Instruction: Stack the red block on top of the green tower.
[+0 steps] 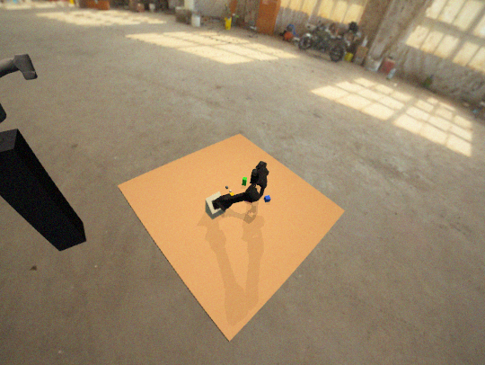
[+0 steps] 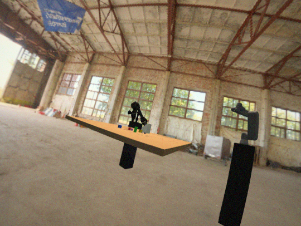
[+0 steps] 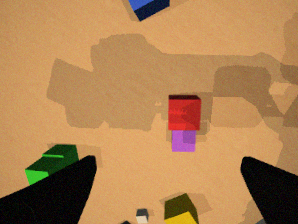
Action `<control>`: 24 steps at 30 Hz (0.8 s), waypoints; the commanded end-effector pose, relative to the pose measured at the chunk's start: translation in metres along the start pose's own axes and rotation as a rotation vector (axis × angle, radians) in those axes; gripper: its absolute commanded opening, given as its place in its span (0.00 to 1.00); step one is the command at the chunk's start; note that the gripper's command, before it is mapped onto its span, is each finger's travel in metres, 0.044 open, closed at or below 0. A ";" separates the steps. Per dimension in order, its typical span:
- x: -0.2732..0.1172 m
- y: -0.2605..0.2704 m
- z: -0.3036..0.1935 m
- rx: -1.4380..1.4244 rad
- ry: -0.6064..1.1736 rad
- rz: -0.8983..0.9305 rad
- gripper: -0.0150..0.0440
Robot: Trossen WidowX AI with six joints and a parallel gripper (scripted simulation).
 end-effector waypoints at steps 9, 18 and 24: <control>0.026 -0.007 0.010 -0.039 0.027 -0.107 1.00; 0.067 -0.011 0.010 -0.038 0.025 -0.108 1.00; 0.072 -0.011 0.010 -0.038 0.025 -0.108 1.00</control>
Point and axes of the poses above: the point midway between the two fingers, 35 mm back from their tips, its own x axis out along the fingers, its own y axis across the jaws, z = x × y, the point moved 7 cm from there along -x, back along the fingers, and after that the axes turned 3 degrees about x, right-handed, at the moved point
